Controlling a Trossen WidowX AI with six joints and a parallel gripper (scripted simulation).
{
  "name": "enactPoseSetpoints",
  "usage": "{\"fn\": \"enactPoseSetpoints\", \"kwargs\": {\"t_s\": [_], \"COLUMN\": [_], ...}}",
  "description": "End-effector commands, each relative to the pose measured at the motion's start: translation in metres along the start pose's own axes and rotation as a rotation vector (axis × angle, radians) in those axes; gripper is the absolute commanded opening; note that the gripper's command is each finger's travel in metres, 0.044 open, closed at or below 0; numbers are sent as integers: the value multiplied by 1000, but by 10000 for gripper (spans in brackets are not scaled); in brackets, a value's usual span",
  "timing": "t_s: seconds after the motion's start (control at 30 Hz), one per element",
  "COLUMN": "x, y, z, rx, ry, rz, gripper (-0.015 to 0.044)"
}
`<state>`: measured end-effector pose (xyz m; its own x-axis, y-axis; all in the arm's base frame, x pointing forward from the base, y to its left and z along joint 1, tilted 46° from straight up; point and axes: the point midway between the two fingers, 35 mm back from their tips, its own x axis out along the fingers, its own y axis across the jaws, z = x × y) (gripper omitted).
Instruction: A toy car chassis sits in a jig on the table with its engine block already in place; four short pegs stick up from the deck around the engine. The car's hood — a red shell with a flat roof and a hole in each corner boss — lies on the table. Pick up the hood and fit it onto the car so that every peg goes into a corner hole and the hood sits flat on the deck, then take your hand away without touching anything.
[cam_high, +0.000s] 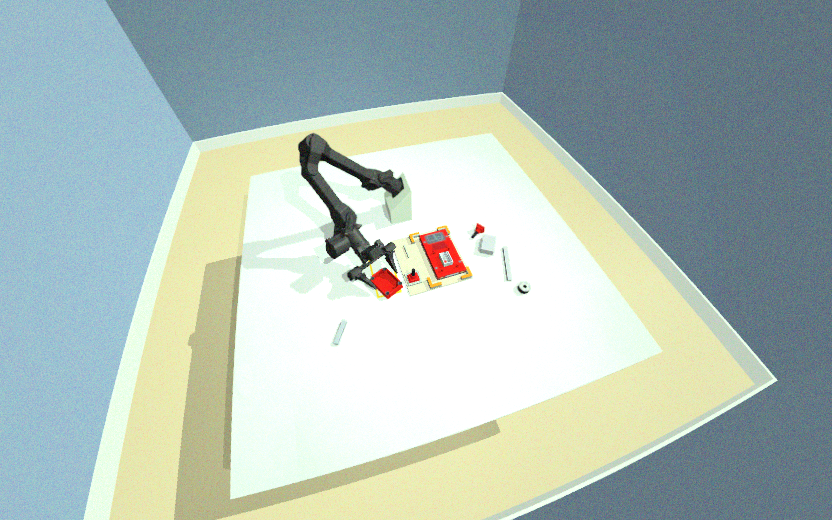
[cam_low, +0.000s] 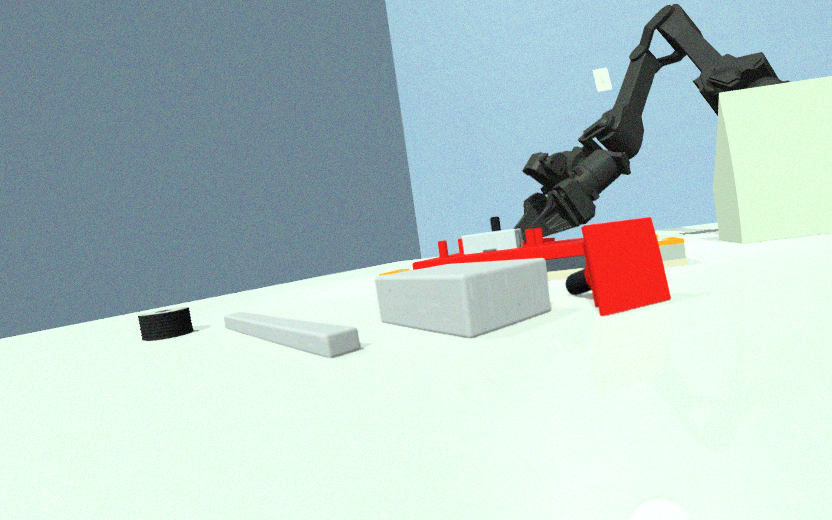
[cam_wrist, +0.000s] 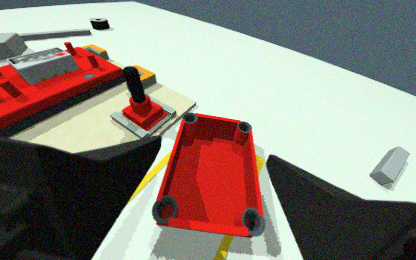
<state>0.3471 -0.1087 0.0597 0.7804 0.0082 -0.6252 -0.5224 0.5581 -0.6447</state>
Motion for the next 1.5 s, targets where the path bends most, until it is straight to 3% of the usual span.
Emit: {"fn": "enactPoseSetpoints", "kwargs": {"t_s": [0.0,0.8,0.9,1.23,1.47], "x": [1,7,6,6,-1], "y": [0,0,0,0,-1], "z": [-1,-11,-11,-11,5], "rx": [-5,-6,0,0,0], "ry": [-3,-3,0,0,0], "rz": [-1,-1,0,0,1], "gripper": [440,440,361,295,111]}}
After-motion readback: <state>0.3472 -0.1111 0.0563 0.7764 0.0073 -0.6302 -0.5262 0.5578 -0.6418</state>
